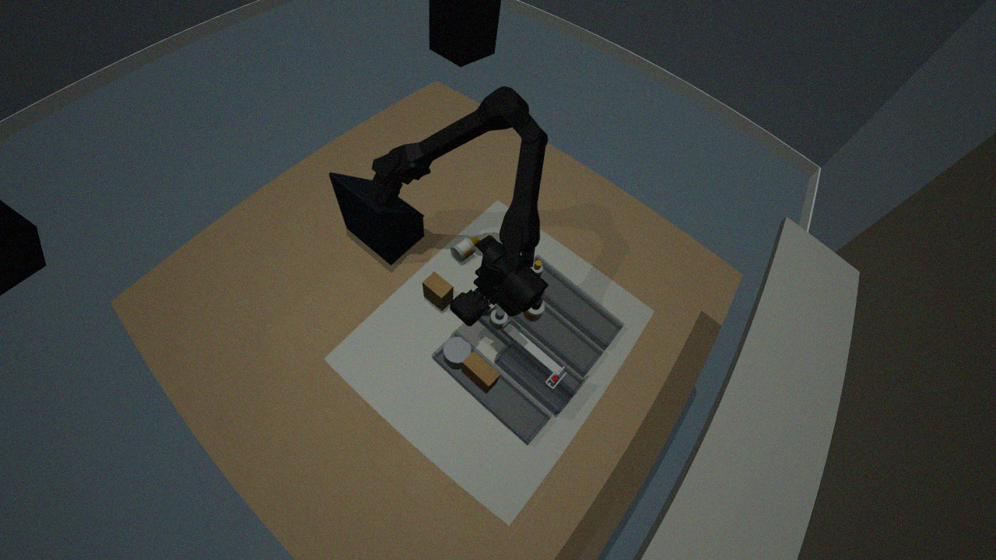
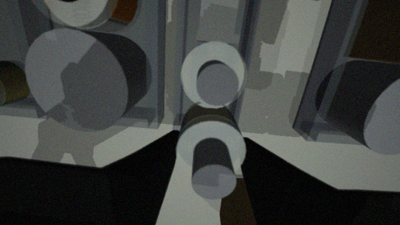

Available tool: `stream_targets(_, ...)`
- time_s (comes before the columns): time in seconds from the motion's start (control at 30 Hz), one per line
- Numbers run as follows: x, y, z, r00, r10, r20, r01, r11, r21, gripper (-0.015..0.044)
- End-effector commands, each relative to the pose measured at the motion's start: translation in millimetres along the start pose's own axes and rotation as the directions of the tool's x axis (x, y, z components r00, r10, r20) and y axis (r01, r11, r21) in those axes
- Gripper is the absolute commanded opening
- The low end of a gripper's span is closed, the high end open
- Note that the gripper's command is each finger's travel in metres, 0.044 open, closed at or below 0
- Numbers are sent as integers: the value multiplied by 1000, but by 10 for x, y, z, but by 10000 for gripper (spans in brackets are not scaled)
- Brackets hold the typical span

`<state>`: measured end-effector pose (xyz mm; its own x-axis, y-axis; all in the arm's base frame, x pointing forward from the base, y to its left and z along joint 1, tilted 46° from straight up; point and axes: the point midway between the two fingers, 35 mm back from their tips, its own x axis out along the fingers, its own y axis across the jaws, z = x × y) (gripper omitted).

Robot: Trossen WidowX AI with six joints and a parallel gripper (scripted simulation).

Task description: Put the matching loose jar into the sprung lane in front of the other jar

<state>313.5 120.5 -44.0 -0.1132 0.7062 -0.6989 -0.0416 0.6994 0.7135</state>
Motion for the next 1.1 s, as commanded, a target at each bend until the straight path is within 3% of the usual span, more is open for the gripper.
stream_targets(0.0, -34, 28, 102, 1000, 4, 21, -4, 1000, -16, 0)
stream_targets(1.07, -71, 39, 215, 1000, 4, 22, -4, 1000, -17, 0)
